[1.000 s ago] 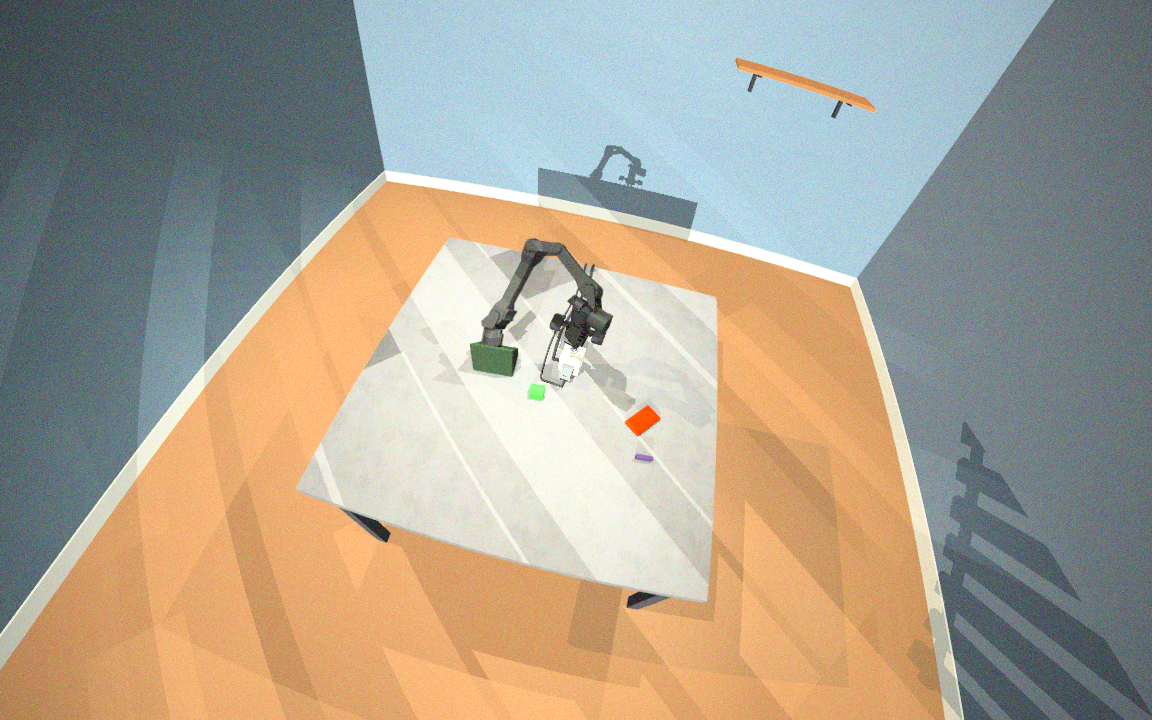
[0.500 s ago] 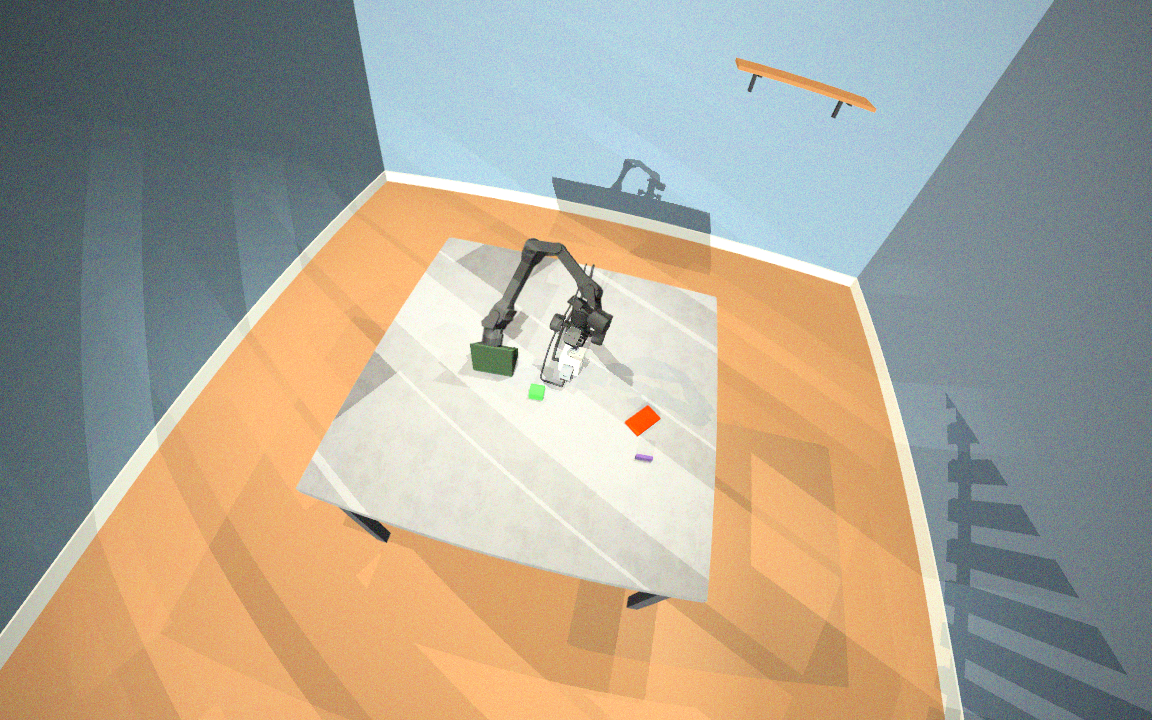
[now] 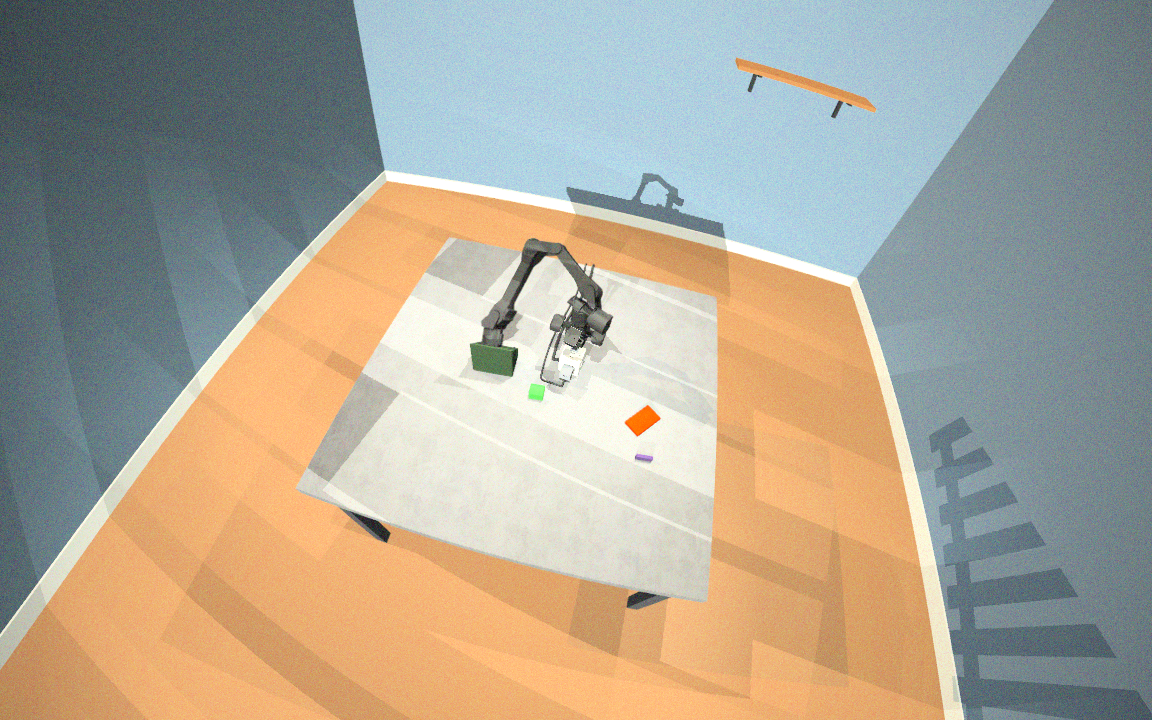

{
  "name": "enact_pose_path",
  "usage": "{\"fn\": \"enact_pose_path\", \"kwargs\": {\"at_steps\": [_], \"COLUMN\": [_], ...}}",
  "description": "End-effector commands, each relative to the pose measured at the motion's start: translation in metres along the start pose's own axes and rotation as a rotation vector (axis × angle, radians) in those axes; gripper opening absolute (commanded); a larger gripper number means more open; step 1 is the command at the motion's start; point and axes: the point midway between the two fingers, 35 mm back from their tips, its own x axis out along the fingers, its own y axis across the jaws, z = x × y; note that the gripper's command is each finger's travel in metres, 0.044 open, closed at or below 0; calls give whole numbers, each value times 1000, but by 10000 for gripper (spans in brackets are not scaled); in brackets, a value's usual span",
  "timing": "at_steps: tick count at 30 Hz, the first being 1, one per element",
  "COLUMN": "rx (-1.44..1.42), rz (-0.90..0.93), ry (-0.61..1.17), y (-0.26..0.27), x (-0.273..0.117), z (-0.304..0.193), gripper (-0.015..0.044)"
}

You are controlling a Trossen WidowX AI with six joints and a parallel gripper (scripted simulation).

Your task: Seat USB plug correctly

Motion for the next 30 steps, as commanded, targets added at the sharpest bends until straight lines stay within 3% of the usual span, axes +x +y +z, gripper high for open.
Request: {"fn": "enact_pose_path", "kwargs": {"at_steps": [1, 30], "rx": [3, 3], "rz": [3, 3], "ry": [4, 4], "y": [0, 0], "x": [0, 4], "z": [-1, -1], "gripper": [0, 0]}}
